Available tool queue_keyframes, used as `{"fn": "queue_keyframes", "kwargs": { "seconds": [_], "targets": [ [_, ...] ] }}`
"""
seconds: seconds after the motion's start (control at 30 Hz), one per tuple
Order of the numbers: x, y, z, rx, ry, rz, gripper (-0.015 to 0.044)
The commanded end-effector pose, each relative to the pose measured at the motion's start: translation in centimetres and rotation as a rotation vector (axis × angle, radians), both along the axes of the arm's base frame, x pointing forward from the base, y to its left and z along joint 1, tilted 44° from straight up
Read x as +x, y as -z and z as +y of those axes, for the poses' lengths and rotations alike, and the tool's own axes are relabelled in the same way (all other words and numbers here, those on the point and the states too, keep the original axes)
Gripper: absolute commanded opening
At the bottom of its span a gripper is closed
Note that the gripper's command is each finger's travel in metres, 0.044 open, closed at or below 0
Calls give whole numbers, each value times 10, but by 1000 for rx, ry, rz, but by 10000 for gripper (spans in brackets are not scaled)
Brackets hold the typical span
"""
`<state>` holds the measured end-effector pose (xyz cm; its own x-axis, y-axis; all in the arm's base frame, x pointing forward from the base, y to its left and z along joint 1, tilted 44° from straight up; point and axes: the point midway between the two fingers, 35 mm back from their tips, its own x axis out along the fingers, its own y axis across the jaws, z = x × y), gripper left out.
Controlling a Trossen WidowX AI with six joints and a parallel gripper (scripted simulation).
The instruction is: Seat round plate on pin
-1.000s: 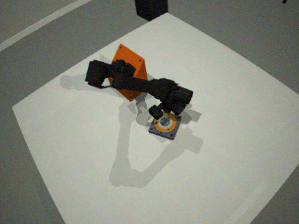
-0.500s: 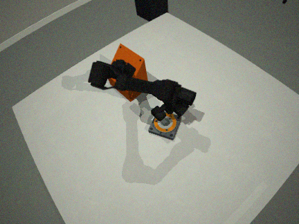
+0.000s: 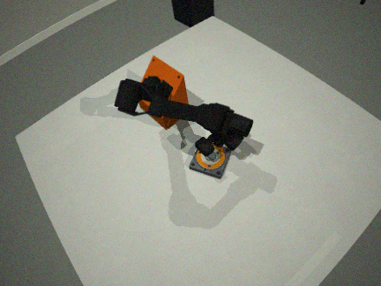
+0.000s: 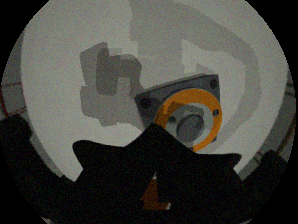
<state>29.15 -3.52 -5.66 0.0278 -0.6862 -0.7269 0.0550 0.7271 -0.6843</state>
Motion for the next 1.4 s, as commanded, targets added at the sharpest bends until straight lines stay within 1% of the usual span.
{"fn": "queue_keyframes", "kwargs": {
  "seconds": [0.0, 0.8, 1.37],
  "targets": [
    [7, -1, -1, -2, 2, -11, 0],
    [12, -2, -2, -2, 2, -11, 0],
    [26, -7, -6, -2, 2, -12, 0]
  ]
}}
